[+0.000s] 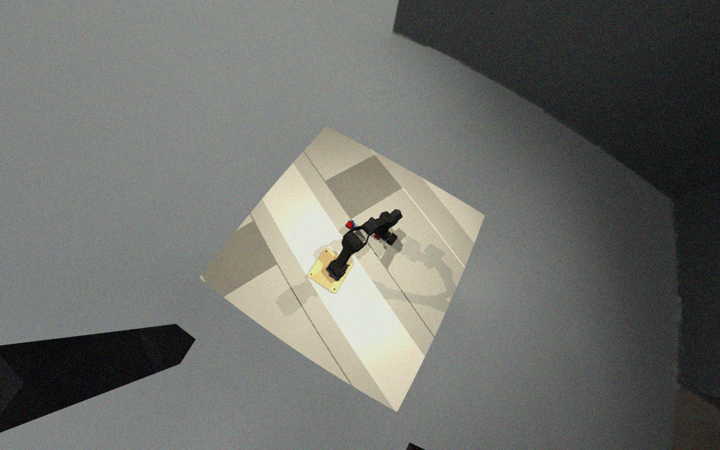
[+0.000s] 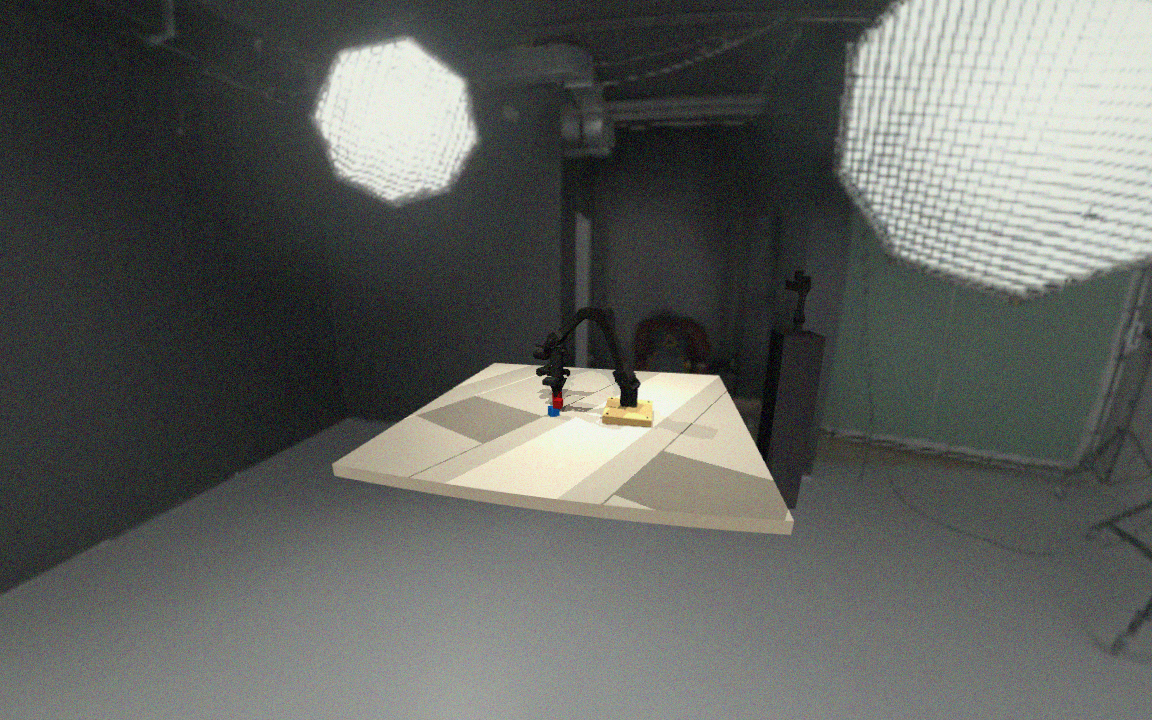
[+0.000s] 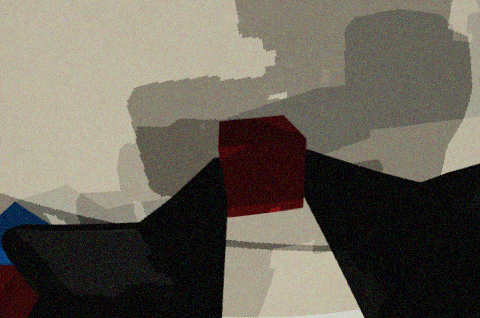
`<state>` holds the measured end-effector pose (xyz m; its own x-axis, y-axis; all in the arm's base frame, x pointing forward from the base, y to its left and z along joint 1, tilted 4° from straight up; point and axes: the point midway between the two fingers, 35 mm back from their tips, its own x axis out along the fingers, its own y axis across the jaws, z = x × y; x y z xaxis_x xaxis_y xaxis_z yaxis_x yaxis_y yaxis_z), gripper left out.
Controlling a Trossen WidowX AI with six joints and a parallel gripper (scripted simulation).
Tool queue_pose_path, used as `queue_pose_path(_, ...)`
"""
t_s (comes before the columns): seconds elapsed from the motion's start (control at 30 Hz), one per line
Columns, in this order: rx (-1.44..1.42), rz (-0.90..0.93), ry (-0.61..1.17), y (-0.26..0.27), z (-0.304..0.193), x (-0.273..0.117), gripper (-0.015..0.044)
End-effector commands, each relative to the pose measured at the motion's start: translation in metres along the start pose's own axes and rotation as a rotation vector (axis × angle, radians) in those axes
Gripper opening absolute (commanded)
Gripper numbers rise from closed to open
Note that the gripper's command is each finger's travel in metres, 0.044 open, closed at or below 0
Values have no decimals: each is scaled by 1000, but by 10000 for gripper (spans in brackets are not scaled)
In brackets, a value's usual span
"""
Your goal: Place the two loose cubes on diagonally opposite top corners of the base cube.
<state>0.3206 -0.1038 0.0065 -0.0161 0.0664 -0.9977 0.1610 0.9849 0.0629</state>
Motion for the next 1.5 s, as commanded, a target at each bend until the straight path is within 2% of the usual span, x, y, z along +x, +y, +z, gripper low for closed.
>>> queue_pose_path(0.0,4,-4,-13,-1,4,-12,105)
queue_pose_path(0.97,4,-5,-13,0,0,-103,105)
queue_pose_path(1.47,-3,-3,-14,35,1,-104,105)
